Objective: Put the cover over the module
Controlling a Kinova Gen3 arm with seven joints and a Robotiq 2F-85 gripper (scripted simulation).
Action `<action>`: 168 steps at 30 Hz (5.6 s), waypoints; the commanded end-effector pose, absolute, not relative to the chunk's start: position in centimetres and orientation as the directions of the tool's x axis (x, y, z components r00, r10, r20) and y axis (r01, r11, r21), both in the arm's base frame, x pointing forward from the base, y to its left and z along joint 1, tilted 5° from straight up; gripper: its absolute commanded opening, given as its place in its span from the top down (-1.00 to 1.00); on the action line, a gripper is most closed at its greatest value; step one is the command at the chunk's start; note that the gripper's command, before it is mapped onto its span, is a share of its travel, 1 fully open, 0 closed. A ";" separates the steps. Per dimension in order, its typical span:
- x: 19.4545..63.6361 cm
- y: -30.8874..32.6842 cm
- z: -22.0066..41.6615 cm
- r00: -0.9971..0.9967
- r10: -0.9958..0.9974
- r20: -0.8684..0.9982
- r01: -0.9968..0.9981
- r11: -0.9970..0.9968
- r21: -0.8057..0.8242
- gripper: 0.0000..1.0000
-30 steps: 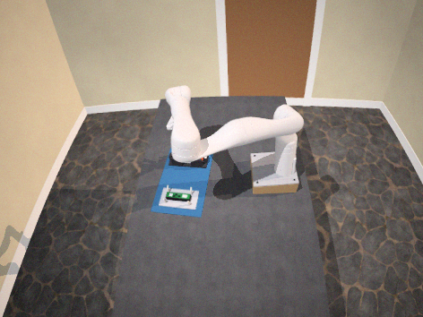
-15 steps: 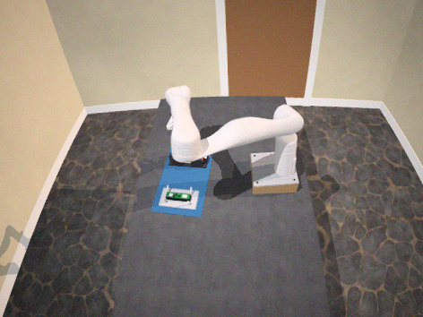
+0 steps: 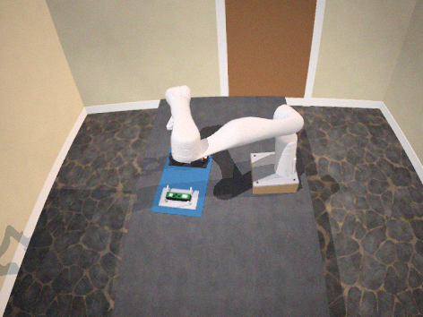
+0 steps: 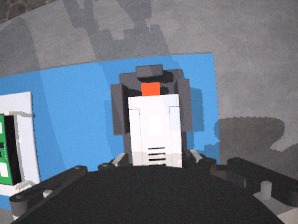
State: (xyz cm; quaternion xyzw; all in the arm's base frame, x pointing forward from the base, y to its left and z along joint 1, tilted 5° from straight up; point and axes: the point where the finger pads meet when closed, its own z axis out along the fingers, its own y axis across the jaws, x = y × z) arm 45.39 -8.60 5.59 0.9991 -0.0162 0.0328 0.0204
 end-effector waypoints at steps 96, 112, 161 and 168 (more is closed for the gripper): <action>46.0 -8.3 0.5 0.997 -0.041 0.071 -0.043 -0.999 0.032 1.00; 46.1 -8.5 0.6 0.996 -0.042 0.073 -0.045 -0.998 0.034 1.00; 45.8 -8.5 4.2 0.997 -0.036 0.074 -0.039 -0.999 0.038 1.00; 45.7 -8.5 6.3 0.997 -0.036 0.074 -0.039 -0.999 0.038 1.00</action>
